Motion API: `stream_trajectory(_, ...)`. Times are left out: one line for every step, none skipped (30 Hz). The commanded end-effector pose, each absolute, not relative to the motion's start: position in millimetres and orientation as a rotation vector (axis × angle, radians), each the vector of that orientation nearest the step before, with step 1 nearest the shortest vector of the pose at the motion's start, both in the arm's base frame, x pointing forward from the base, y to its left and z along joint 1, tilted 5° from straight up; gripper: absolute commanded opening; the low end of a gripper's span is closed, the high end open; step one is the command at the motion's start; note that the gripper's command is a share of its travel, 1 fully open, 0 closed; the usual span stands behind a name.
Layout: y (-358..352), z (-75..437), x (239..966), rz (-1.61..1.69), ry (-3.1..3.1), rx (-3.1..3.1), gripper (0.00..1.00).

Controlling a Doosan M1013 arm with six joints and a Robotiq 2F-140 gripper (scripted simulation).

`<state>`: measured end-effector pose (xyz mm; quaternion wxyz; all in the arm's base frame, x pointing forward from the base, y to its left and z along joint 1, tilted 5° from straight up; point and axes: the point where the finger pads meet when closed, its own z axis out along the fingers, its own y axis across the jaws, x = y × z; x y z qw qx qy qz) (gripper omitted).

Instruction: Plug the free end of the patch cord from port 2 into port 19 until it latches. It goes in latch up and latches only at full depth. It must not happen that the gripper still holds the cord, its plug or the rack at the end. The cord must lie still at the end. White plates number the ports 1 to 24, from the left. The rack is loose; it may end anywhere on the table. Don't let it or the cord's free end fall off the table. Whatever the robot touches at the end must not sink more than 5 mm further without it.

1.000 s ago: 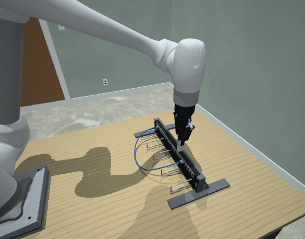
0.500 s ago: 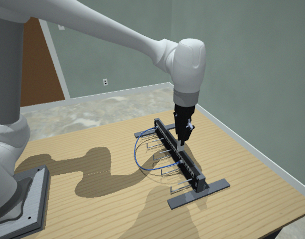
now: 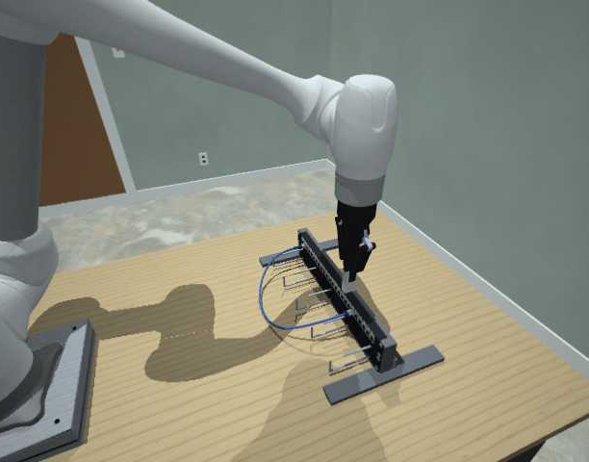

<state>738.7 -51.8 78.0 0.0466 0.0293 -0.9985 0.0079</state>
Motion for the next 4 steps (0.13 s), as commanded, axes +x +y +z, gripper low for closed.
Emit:
stream_trajectory(-51.8,78.1,738.7,0.024,-3.047,0.09,0.0)
stream_trajectory(-51.8,78.1,738.7,0.024,-3.047,0.09,0.0)
stream_trajectory(-51.8,78.1,738.7,0.024,-3.047,0.09,0.0)
stream_trajectory(-51.8,78.1,738.7,0.024,-3.047,0.09,0.0)
